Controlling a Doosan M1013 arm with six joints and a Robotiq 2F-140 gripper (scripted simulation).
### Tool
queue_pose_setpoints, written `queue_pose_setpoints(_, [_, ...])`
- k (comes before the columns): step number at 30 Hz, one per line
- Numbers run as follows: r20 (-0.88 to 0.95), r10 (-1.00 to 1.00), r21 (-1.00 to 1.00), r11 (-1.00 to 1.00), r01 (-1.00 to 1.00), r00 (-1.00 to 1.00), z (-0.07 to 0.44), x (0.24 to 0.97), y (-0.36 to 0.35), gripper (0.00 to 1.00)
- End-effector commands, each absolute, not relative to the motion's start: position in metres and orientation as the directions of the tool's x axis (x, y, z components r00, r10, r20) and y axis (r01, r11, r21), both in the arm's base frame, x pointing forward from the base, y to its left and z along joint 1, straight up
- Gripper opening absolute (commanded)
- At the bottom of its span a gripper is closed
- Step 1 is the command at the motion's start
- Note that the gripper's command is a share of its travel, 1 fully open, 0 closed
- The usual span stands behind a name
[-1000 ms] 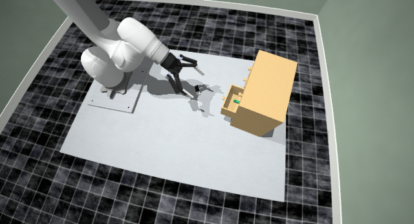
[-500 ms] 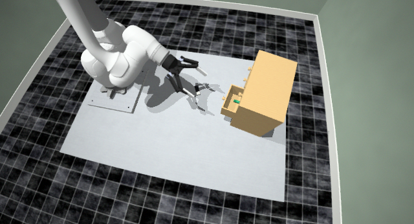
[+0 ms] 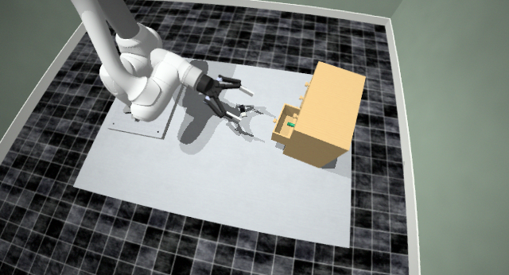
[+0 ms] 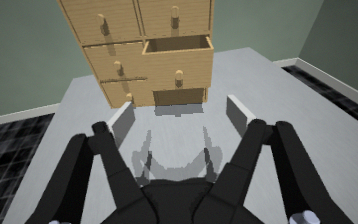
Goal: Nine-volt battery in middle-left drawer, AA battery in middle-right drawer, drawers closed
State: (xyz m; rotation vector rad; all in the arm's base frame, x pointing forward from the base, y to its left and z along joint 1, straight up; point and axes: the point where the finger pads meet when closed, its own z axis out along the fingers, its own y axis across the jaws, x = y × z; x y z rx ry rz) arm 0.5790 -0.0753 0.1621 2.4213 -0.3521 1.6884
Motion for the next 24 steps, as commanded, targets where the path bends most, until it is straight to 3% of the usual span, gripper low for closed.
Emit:
queue_pose_setpoints(1, [0.939,-0.096,0.003,-0.958,-0.287,0.332,0.1621,0.579,-0.0755,0.0])
queue_pose_setpoints(24, [0.939,-0.096,0.003,-0.958,-0.287,0.331,0.1611,0.5821,-0.0764,0.0])
